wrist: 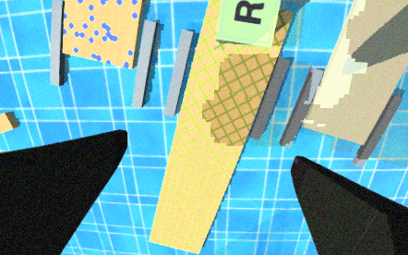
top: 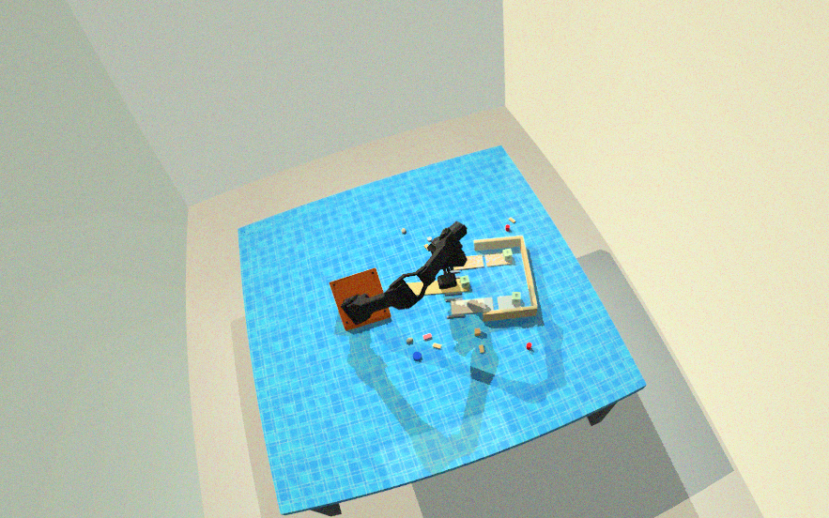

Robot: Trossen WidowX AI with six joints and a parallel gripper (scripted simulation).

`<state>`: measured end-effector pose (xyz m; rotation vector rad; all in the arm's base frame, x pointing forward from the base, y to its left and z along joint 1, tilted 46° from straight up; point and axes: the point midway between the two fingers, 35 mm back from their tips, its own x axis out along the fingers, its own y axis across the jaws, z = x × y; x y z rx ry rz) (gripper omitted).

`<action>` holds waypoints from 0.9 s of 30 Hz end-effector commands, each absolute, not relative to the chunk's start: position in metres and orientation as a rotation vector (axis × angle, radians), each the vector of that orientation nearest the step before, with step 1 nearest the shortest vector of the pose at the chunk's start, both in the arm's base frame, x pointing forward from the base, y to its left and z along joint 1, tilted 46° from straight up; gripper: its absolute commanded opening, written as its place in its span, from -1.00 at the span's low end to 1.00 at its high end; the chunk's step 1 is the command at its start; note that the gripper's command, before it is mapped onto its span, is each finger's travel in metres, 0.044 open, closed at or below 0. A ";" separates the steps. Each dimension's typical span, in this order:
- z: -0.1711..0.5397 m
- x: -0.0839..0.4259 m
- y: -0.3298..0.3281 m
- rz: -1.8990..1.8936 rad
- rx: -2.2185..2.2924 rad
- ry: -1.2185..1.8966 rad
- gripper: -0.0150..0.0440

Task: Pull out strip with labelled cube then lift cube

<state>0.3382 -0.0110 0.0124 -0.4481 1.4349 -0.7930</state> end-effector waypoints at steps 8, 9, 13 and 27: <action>0.024 0.375 -0.018 -0.793 -0.453 1.433 1.00; 0.025 0.378 -0.019 -0.793 -0.453 1.432 1.00; 0.029 0.391 -0.022 -0.794 -0.453 1.432 1.00; 0.027 0.406 -0.032 -0.794 -0.453 1.431 0.36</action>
